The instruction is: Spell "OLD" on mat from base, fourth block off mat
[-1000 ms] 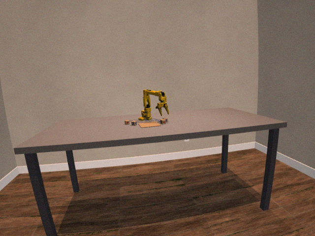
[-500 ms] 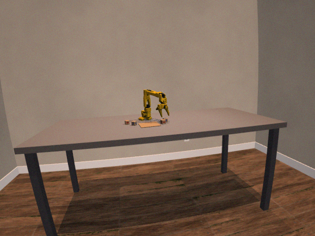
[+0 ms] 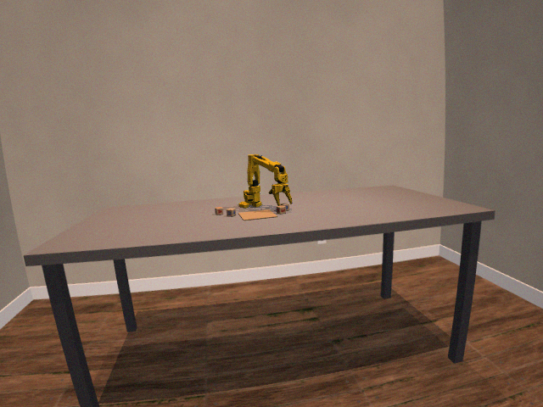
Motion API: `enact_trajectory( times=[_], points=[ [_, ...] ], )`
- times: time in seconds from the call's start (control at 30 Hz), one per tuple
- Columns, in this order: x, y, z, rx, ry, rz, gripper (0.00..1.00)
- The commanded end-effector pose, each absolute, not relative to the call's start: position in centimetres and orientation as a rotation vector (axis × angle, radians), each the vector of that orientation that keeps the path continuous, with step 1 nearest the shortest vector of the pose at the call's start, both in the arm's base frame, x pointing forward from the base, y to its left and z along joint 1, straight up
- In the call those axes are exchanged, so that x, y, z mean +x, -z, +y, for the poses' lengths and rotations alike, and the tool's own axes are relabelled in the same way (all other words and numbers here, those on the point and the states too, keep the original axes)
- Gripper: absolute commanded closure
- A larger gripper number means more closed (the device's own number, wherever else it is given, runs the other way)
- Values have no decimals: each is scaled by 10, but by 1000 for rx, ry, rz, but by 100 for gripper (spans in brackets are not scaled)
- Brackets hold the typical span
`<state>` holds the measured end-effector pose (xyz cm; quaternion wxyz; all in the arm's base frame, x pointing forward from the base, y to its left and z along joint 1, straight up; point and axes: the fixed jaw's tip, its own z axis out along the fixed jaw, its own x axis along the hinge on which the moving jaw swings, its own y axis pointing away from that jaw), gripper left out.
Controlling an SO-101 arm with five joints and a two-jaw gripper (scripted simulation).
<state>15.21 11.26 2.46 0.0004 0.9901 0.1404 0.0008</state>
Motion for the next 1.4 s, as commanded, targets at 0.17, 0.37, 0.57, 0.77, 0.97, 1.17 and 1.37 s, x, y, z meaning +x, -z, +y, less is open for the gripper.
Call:
enact_trajectory(
  times=[0.17,0.37,0.57,0.77,0.97,1.17,1.37],
  points=[
    [157,-26,118,3138,-81,458,65],
    [157,-25,118,3138,-81,458,65],
    [157,-25,118,3138,-81,458,65],
    [157,-25,119,3138,-81,458,66],
    [157,-25,120,3138,-81,458,69],
    [156,-25,122,3139,-80,458,73],
    [155,-25,125,3140,-80,458,77]
  ],
)
